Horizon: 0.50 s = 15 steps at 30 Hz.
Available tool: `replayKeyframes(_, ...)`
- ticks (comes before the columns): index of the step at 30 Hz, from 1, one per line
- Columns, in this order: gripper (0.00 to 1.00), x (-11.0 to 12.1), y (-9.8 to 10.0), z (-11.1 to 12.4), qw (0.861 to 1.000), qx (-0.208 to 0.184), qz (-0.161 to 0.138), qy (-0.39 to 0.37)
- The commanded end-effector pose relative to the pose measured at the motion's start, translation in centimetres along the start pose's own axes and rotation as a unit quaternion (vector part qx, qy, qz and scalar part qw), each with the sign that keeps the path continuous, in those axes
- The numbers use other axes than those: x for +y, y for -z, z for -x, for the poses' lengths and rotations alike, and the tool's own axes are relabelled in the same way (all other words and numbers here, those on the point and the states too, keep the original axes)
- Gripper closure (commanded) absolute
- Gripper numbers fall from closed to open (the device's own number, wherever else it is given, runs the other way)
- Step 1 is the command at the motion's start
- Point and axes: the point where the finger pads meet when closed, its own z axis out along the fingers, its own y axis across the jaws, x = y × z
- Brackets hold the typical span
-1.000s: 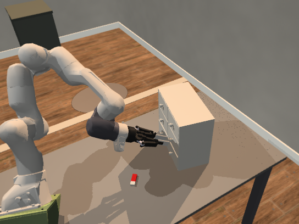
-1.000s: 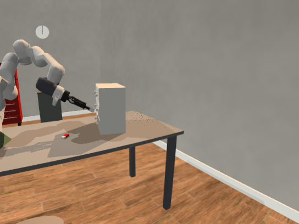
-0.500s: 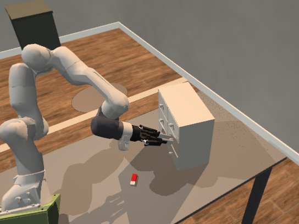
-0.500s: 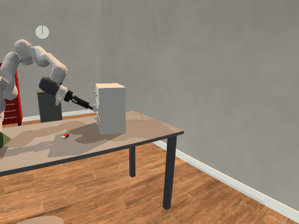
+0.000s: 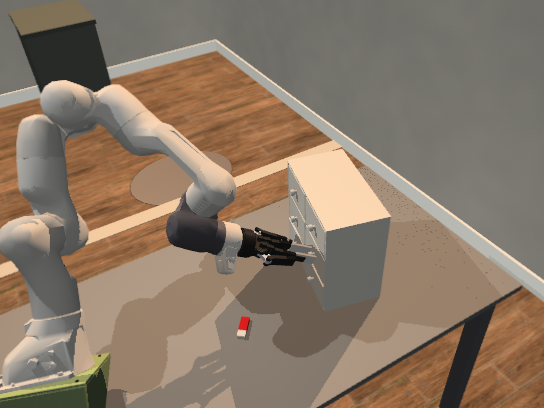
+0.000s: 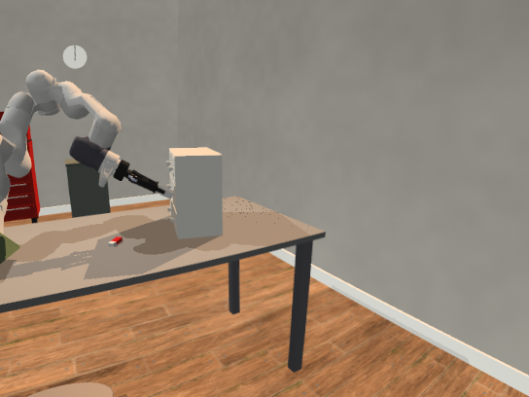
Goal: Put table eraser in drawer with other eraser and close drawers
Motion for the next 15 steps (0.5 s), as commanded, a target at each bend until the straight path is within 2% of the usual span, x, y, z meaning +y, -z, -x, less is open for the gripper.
replayKeyframes(1, 0.8, 0.07, -0.11, -0.14, 1.0, 0.002, 0.0, 0.003)
replayKeyframes(13, 0.8, 0.07, -0.11, -0.14, 1.0, 0.002, 0.0, 0.003)
replayKeyframes(14, 0.92, 0.07, -0.11, -0.14, 1.0, 0.002, 0.0, 0.003)
replayKeyframes(15, 0.92, 0.07, -0.11, -0.14, 1.0, 0.002, 0.0, 0.003)
